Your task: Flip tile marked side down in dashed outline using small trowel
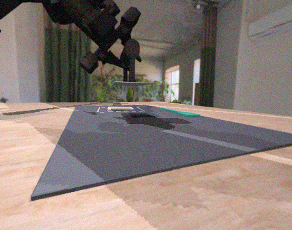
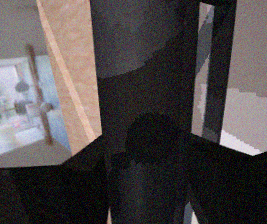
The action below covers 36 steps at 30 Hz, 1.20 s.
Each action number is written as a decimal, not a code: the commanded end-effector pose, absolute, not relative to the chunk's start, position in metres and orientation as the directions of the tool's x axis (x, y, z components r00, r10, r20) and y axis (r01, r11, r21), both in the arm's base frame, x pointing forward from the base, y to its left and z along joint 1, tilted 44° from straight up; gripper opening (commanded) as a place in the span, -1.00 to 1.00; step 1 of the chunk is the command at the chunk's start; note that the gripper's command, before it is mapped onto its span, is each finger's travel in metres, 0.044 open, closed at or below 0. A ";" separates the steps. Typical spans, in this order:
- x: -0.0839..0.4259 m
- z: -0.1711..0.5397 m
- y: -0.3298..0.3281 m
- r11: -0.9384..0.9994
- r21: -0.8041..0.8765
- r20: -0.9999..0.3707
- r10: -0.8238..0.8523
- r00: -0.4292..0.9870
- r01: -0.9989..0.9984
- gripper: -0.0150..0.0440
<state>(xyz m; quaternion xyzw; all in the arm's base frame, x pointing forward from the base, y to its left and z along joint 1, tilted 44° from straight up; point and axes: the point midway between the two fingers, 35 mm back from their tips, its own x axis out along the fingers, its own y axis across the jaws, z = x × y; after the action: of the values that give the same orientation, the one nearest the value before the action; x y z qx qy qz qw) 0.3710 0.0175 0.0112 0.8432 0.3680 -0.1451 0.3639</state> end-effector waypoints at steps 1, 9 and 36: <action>0.373 0.013 0.015 -0.465 0.515 -0.508 0.511 0.693 0.720 -0.49; 0.373 0.013 0.015 -0.465 0.515 -0.509 0.511 0.693 0.721 -0.49; 0.413 -0.070 -0.036 -0.575 0.414 -0.629 0.380 0.678 0.706 -0.49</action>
<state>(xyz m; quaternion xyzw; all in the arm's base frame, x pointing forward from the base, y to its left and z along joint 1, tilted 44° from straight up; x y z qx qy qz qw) 0.4028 -0.0184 -0.0524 0.8496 0.3382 -0.2241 0.3370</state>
